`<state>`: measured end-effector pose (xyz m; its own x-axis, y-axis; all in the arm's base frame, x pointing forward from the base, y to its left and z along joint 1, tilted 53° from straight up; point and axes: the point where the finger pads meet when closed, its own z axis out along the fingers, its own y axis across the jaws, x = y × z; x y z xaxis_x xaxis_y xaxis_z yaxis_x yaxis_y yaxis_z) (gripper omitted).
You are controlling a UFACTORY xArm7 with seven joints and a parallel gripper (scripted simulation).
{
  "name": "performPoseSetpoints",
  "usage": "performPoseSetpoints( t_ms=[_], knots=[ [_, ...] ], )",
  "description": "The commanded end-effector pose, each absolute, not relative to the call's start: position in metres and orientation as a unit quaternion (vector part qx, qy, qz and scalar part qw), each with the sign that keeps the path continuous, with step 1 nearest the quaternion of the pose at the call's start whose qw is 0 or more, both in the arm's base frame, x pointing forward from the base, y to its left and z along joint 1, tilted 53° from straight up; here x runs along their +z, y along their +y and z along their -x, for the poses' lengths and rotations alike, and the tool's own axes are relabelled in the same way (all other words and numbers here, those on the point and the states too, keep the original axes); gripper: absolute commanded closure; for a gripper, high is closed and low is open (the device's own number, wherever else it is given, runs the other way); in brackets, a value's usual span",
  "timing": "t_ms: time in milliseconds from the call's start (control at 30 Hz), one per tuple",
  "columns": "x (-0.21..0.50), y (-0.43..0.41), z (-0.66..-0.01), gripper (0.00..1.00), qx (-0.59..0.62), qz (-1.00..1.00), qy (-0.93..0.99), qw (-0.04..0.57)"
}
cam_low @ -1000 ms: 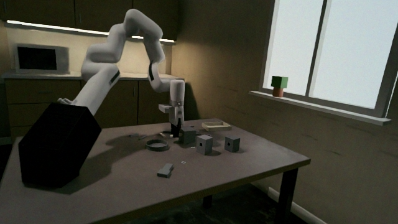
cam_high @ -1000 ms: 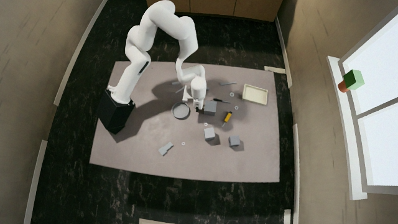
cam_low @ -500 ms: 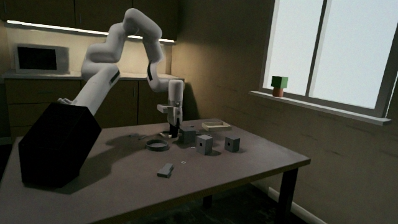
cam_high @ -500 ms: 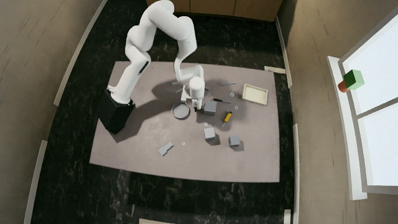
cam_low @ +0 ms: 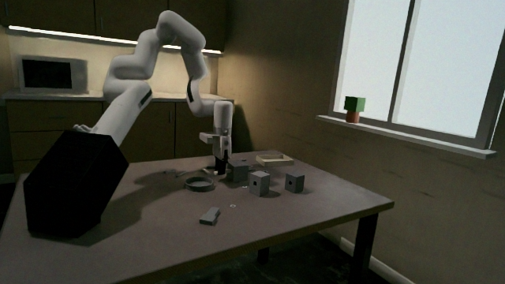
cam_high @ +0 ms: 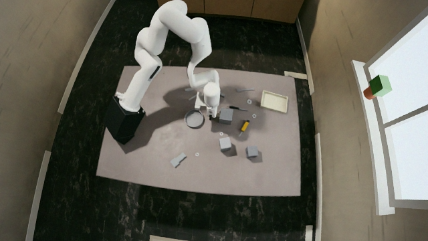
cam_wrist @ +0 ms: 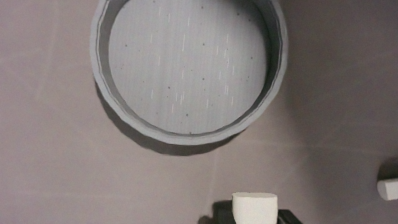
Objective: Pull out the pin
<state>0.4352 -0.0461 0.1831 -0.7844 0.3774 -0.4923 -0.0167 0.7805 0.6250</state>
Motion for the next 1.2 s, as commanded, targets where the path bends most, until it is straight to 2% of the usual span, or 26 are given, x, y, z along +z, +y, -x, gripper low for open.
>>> performPoseSetpoints(
  t_ms=[0, 1167],
  knots=[
    [0.1808, -0.0453, -0.4315, 1.0, 0.315, -0.102, 0.89, 0.313],
    [0.1762, -0.0419, -0.4252, 1.0, 0.314, -0.103, 0.89, 0.314]
  ],
)
